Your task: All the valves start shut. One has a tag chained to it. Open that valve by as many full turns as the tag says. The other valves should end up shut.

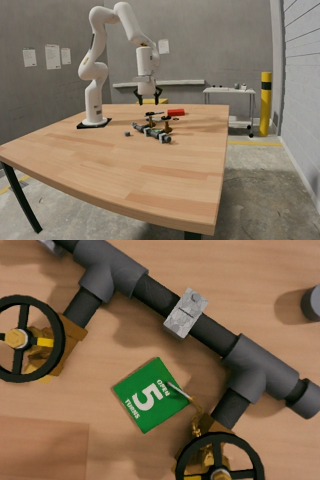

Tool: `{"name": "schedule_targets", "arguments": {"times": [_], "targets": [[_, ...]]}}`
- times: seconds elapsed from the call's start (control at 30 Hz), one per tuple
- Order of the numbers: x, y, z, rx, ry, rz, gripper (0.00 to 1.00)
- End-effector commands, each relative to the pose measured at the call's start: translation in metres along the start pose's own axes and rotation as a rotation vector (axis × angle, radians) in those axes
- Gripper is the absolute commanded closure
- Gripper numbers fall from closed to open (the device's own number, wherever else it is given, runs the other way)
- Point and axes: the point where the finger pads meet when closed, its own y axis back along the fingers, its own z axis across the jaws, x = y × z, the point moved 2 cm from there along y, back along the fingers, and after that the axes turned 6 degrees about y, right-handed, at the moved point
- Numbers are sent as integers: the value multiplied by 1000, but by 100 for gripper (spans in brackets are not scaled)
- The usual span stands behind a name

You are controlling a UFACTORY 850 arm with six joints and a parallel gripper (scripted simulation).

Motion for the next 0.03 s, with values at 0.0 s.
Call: {"name": "schedule_targets", "arguments": {"times": [0.0], "targets": [[0,1,-1,2,0,1,0]]}}
